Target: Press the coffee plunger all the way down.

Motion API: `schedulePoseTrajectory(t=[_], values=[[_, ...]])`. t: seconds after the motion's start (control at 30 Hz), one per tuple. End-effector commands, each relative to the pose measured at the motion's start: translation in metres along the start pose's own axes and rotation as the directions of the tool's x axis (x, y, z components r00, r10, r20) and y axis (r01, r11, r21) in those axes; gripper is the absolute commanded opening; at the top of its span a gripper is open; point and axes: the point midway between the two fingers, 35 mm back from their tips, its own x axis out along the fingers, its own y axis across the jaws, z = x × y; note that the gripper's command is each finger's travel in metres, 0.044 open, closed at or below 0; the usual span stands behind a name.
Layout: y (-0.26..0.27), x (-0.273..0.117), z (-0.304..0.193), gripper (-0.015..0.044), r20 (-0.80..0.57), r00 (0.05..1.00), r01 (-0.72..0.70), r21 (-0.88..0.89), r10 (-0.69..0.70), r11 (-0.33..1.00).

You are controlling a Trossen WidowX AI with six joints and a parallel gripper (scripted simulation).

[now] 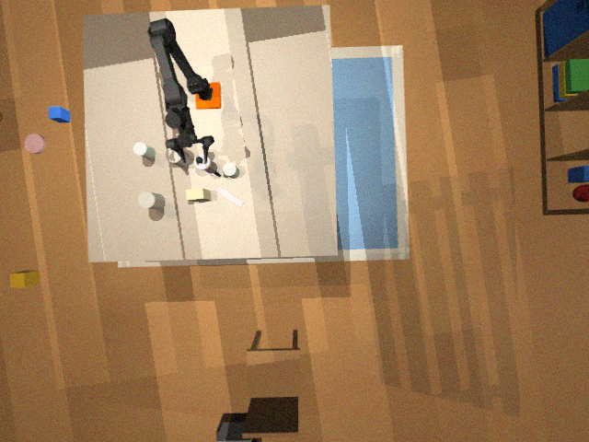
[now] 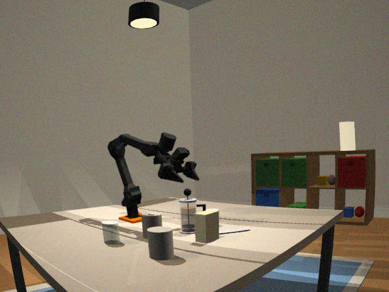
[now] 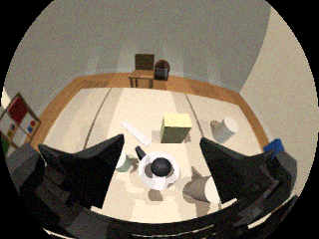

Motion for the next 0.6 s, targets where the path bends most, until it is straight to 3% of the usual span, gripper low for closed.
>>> schedulePoseTrajectory(t=[0.0, 0.57], values=[[-0.0015, -0.0297, 0.0219, 0.0440, 0.010, 1.000, 0.006, 0.004, -0.006, 1.000], [-0.0013, -0.0277, 0.0192, 0.0440, 0.010, 1.000, 0.006, 0.004, -0.006, 1.000]])
